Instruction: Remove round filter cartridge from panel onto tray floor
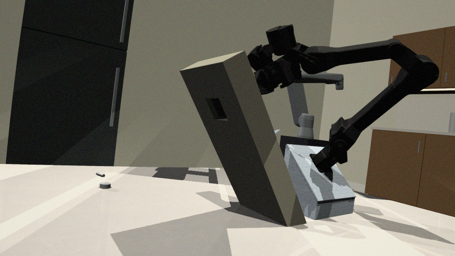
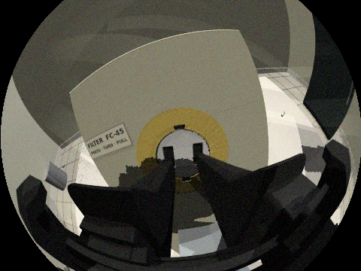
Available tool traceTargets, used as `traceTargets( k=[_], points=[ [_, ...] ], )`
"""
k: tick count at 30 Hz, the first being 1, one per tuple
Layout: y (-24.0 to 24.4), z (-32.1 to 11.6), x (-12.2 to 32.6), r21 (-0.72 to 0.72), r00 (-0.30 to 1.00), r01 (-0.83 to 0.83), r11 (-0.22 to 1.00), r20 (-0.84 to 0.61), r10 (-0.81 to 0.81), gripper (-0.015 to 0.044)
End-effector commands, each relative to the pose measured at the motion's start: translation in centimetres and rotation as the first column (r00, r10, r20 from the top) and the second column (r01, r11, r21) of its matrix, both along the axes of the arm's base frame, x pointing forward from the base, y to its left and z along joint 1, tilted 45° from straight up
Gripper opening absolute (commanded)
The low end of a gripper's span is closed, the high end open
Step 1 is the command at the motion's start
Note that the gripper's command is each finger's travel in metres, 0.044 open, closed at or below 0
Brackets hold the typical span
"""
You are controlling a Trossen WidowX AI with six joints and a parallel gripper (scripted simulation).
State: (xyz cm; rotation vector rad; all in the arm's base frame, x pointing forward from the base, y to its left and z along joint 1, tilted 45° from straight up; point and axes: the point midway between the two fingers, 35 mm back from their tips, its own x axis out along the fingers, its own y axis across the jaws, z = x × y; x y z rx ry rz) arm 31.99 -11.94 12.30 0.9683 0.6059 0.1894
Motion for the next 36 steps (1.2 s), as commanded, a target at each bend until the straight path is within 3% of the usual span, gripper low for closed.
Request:
traceTargets(
  k=[1, 36],
  points=[
    [-0.14, 0.13, 0.12, 0.0, 1.0, 0.005, 1.0, -0.004, -0.005, 0.0092],
    [0.0, -0.04, 0.33, 0.0, 1.0, 0.005, 1.0, -0.004, -0.005, 0.0092]
  ],
)
